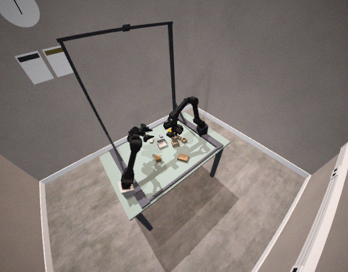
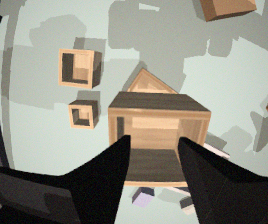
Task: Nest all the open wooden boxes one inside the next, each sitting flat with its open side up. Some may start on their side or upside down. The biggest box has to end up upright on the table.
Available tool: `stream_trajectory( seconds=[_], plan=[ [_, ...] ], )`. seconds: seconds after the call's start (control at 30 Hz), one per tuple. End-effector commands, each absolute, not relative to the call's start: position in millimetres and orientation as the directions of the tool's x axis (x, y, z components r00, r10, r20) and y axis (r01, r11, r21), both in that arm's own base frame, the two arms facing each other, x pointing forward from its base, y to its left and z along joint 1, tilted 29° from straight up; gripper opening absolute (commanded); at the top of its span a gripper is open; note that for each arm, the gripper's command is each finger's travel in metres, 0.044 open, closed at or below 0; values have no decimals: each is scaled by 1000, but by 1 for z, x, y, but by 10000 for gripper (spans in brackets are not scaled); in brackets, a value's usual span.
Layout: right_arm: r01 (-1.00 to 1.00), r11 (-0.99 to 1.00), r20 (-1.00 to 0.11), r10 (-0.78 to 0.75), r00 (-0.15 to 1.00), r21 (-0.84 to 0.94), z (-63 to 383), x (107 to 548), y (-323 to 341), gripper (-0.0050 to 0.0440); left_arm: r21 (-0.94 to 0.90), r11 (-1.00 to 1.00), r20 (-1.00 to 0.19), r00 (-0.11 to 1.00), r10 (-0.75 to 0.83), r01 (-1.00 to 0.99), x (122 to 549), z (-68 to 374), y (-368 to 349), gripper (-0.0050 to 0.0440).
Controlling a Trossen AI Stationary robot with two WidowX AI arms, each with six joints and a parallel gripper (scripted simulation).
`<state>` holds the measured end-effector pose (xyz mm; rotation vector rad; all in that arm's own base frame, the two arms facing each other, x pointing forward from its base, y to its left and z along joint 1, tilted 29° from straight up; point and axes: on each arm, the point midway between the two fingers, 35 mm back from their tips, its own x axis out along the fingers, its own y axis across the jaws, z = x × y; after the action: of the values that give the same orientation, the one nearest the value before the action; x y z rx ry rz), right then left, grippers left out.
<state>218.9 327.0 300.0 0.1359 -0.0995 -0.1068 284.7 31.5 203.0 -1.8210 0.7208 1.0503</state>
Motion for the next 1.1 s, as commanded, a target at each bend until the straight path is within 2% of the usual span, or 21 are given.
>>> stream_trajectory(
  seconds=[0.0, 0.27, 0.33, 0.63, 0.83, 1.07],
  plan=[
    [98, 982, 95, -115, 989, 163, 307, 218, 326, 400, -392, -546, -868, 494, -45, -740, 285, 211, 31, 245],
    [98, 982, 95, -115, 989, 163, 307, 218, 326, 400, -294, -756, -868, 494, -45, -586, 285, 211, 31, 245],
    [98, 982, 95, -115, 989, 163, 307, 218, 326, 400, -294, -756, -868, 494, -45, -586, 285, 211, 31, 245],
    [98, 982, 95, -115, 989, 163, 307, 218, 326, 400, -155, -921, -868, 494, -45, -358, 285, 211, 31, 245],
    [98, 982, 95, -115, 989, 163, 307, 218, 326, 400, -54, -981, -868, 494, -45, -186, 285, 211, 31, 245],
    [98, 982, 95, -115, 989, 163, 307, 218, 326, 400, -15, -993, -868, 494, -45, -117, 285, 211, 31, 245]
  ],
)
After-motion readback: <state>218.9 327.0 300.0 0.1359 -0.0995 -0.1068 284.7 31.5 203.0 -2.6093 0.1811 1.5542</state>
